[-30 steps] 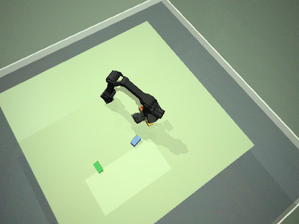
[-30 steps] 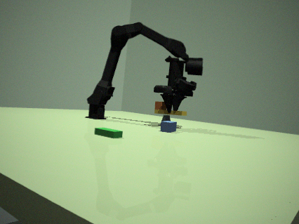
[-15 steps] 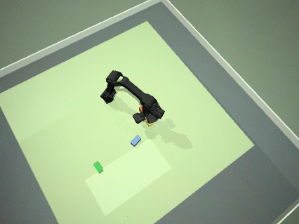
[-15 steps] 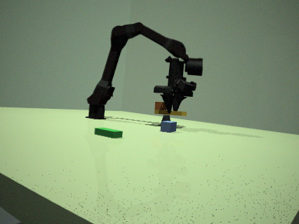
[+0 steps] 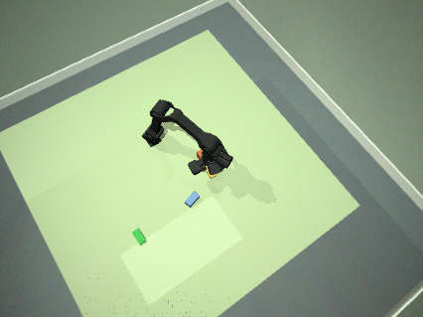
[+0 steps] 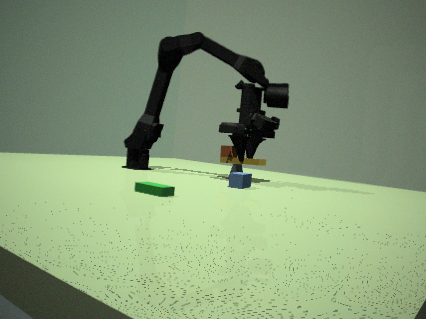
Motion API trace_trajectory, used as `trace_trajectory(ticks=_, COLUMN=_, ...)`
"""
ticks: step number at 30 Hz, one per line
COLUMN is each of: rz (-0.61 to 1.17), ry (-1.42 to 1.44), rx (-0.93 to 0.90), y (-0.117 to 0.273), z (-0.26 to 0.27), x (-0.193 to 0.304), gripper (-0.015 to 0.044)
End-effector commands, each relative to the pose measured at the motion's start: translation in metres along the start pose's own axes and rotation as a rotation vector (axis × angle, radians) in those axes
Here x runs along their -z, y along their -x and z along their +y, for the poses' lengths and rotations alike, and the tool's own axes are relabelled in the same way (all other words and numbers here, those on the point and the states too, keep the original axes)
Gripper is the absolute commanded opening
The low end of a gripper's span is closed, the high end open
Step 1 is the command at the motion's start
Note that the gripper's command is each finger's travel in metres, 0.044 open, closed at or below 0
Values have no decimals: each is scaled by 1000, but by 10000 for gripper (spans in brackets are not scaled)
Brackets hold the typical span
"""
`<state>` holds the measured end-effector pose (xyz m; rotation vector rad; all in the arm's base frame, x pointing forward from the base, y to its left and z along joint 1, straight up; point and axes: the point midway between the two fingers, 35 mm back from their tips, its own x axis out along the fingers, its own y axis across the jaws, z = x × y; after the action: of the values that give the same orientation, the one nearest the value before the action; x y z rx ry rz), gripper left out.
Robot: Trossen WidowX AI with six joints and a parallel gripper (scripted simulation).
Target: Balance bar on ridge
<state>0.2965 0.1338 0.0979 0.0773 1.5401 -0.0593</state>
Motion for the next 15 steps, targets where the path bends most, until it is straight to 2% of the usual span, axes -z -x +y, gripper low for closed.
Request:
trace_trajectory(ticks=1, rz=1, ry=0, rx=-3, y=-1, z=0, x=0, gripper=0)
trace_trajectory(ticks=15, rz=1, ry=0, rx=-3, y=-2, z=0, x=0, gripper=0)
